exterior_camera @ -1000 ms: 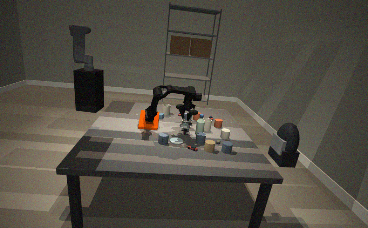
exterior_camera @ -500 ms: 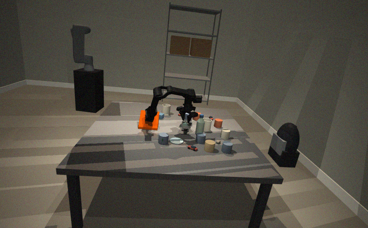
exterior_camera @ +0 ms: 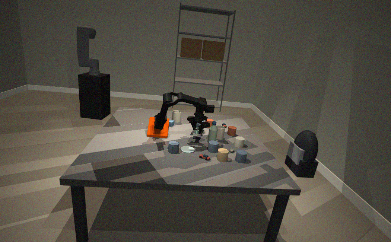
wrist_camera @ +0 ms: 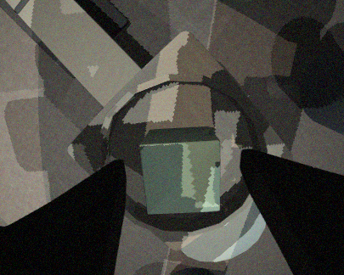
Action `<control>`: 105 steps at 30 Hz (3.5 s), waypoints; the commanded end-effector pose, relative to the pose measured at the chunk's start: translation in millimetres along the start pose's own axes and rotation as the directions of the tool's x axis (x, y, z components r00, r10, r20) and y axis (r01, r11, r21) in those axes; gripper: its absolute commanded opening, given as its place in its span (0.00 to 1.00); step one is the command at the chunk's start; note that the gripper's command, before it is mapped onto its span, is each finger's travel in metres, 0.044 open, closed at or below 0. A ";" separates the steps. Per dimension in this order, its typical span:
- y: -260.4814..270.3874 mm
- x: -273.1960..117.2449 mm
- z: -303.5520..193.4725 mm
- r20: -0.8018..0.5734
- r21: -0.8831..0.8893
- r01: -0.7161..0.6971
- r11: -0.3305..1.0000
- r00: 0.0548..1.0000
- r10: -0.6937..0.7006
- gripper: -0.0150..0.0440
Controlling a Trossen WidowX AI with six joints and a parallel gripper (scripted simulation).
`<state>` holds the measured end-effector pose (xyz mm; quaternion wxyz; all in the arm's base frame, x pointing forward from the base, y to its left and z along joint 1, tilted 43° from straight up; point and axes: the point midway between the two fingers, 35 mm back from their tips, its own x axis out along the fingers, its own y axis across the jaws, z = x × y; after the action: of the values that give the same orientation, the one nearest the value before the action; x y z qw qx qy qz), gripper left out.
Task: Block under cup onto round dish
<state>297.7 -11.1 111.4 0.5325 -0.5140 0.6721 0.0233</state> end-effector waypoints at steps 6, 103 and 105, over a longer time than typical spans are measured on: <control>1.3 7.4 -1.5 -0.006 -0.007 0.003 1.000 1.000 -0.003 0.55; -54.8 67.8 -131.9 -0.015 -0.002 0.014 1.000 1.000 -0.014 0.30; -54.8 67.8 -131.9 -0.015 -0.002 0.014 1.000 1.000 -0.014 0.39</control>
<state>252.1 -158.4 146.1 0.5267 -0.5200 0.6722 0.0173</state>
